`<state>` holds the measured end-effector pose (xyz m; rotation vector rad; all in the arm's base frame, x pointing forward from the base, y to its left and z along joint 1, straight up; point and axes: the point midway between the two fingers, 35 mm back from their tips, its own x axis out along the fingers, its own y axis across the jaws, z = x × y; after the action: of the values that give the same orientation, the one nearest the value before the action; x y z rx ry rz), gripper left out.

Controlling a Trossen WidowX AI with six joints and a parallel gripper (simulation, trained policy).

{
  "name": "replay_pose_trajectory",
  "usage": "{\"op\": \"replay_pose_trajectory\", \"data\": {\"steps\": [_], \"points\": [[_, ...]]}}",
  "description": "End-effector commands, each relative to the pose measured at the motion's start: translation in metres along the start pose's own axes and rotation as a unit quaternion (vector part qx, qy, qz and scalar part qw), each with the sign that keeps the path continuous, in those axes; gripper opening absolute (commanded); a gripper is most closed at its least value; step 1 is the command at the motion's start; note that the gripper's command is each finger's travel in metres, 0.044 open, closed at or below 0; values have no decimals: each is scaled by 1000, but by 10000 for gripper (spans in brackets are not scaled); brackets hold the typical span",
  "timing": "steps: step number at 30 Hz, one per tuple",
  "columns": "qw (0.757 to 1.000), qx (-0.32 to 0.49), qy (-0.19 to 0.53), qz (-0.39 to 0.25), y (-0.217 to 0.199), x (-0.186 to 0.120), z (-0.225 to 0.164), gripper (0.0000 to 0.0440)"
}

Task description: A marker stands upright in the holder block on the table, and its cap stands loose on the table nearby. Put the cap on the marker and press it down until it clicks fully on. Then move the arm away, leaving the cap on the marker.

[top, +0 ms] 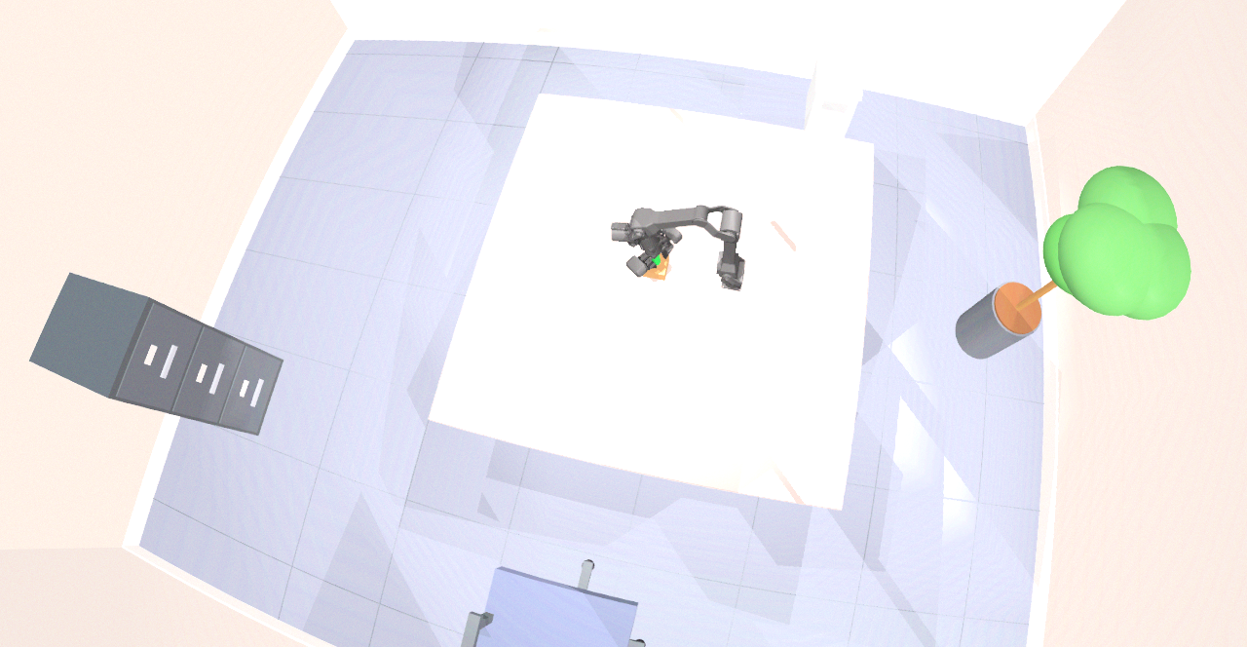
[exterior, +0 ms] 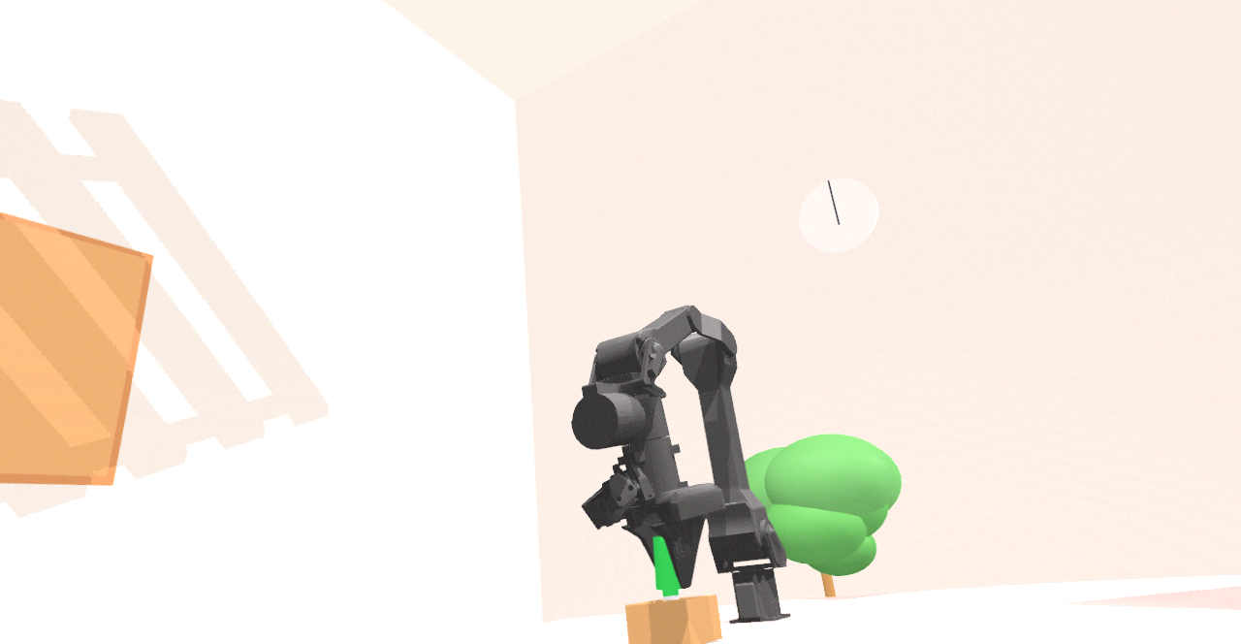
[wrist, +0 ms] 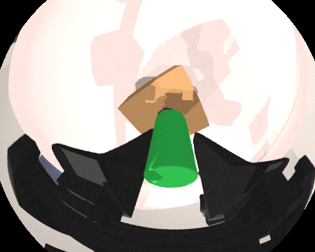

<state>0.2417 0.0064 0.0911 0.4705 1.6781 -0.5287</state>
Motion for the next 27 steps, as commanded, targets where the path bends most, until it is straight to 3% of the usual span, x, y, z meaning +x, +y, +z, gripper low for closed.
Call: {"op": "replay_pose_trajectory", "data": {"steps": [1, 10, 27], "points": [[1000, 1, 21, -20, -11, 8, -10, 221], [1000, -5, 10, -9, -14, 5, -14, 439], [998, -5, -50, 31, -12, -43, -8, 440]]}}
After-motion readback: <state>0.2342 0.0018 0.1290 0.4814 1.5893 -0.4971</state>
